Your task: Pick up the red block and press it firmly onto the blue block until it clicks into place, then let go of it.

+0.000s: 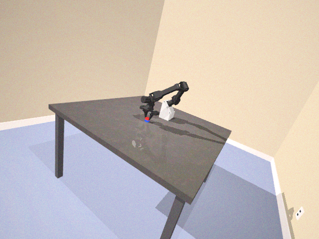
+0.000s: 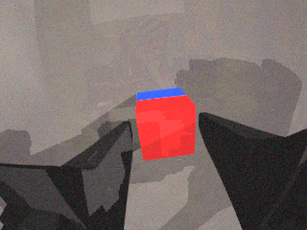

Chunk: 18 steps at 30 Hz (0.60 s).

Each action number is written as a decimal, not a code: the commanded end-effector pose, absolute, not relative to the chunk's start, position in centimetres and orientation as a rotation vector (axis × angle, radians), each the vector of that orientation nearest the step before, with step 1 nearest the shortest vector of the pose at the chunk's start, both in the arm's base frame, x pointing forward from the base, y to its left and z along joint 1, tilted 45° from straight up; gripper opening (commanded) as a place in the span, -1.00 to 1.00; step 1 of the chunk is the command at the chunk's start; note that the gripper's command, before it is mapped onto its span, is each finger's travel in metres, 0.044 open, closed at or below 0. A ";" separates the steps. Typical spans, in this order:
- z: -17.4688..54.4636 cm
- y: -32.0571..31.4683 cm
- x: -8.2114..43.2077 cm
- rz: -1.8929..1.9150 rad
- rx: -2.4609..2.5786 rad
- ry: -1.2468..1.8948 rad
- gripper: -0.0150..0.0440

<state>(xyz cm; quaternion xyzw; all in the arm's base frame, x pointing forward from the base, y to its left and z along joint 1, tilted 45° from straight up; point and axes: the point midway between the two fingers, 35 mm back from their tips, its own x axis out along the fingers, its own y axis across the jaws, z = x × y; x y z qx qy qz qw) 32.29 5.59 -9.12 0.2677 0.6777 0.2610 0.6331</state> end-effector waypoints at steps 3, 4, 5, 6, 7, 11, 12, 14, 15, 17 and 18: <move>-6.4 2.7 33.0 0.594 0.607 1.552 0.25; -5.2 1.4 33.1 0.594 0.607 1.554 0.25; -3.9 0.2 33.1 0.595 0.608 1.555 0.25; -2.9 -0.7 33.1 0.596 0.609 1.556 0.25; -2.2 -1.3 33.0 0.598 0.609 1.557 0.25; -2.2 -1.7 32.9 0.598 0.610 1.557 0.25; -2.2 -1.7 32.9 0.598 0.610 1.557 0.25; -2.2 -1.7 32.9 0.598 0.610 1.557 0.25; -2.2 -1.7 32.9 0.598 0.610 1.557 0.25; -2.2 -1.7 32.9 0.598 0.610 1.557 0.25; -2.2 -1.7 32.9 0.598 0.610 1.557 0.25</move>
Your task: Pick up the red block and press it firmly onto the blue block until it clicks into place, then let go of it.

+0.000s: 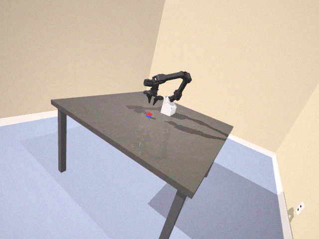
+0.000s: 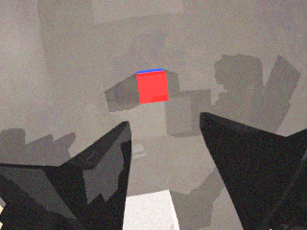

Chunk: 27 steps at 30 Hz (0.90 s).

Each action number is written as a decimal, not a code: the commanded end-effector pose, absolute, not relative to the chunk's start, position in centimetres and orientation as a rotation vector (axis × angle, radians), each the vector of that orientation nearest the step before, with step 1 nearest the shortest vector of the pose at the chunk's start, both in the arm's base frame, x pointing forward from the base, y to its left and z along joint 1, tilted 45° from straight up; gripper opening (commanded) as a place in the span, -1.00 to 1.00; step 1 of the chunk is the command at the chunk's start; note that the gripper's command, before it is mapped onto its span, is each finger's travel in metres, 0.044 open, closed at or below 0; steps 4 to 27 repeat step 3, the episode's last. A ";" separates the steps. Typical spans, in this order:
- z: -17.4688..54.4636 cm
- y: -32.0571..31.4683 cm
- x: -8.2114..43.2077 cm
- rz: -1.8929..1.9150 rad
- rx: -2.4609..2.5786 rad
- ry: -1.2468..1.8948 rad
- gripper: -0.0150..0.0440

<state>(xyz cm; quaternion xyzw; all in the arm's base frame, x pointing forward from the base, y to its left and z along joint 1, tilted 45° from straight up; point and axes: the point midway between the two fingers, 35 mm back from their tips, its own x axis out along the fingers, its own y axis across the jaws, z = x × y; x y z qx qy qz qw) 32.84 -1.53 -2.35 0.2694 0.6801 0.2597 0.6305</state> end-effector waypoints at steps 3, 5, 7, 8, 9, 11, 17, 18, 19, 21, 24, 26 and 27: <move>-2.2 -1.7 32.9 0.598 0.610 1.557 0.25; -2.2 -1.7 32.9 0.598 0.610 1.557 0.25; -2.2 -1.7 32.9 0.598 0.610 1.557 0.25; -2.2 -1.7 32.9 0.598 0.610 1.557 0.25; -2.2 -1.7 32.9 0.598 0.610 1.557 0.25; -2.2 -1.7 32.9 0.598 0.610 1.557 0.25; -2.2 -1.7 32.9 0.598 0.610 1.557 0.25; -2.2 -1.7 32.9 0.598 0.610 1.557 0.25; -2.2 -1.7 32.9 0.598 0.610 1.557 0.25; -2.2 -1.7 32.9 0.598 0.610 1.557 0.25; -2.2 -1.7 32.9 0.598 0.610 1.557 0.25; -2.2 -1.7 32.9 0.598 0.610 1.557 0.25; -2.2 -1.7 32.9 0.598 0.610 1.557 0.25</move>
